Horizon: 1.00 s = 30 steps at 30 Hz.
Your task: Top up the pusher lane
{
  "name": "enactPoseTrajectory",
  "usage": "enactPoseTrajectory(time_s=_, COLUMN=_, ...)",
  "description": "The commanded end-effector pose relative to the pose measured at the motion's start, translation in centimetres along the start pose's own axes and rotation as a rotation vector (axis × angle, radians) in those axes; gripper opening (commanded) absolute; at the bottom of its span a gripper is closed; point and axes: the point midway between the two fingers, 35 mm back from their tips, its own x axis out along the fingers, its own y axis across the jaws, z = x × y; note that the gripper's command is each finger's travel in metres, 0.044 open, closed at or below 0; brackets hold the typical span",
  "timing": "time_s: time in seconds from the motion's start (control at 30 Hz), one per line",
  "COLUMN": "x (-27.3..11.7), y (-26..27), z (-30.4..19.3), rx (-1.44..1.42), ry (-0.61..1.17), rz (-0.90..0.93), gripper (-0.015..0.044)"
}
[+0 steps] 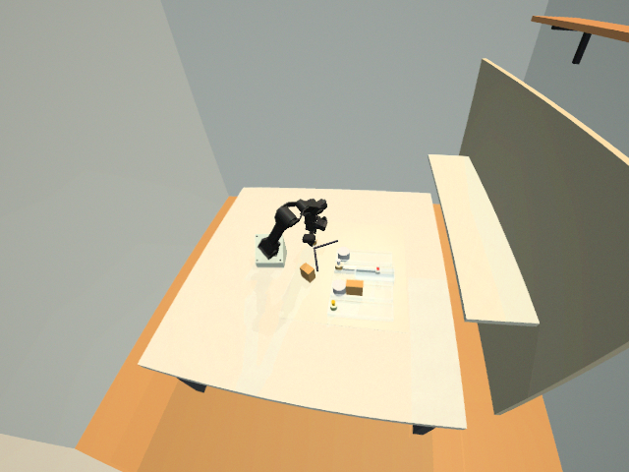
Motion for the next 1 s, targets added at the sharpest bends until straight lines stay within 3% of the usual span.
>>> enactPoseTrajectory(time_s=0.0, x=0.5, y=-0.2, z=0.0, rx=-0.006, ry=-0.001, rz=-0.006, gripper=0.0440)
enactPoseTrajectory(time_s=0.37, x=0.5, y=-0.2, z=0.0, rx=-0.006, ry=-0.001, rz=-0.006, gripper=0.0151)
enactPoseTrajectory(time_s=0.53, x=0.5, y=-0.2, z=0.0, rx=-0.006, ry=-0.001, rz=-0.006, gripper=0.0118)
enactPoseTrajectory(time_s=0.67, x=-0.4, y=0.0, z=0.1, rx=-0.006, ry=-0.001, rz=-0.005, gripper=0.0013)
enactPoseTrajectory(time_s=0.97, x=-6.3, y=0.1, z=0.6, rx=-0.007, ry=0.000, rz=-0.001, gripper=0.0000)
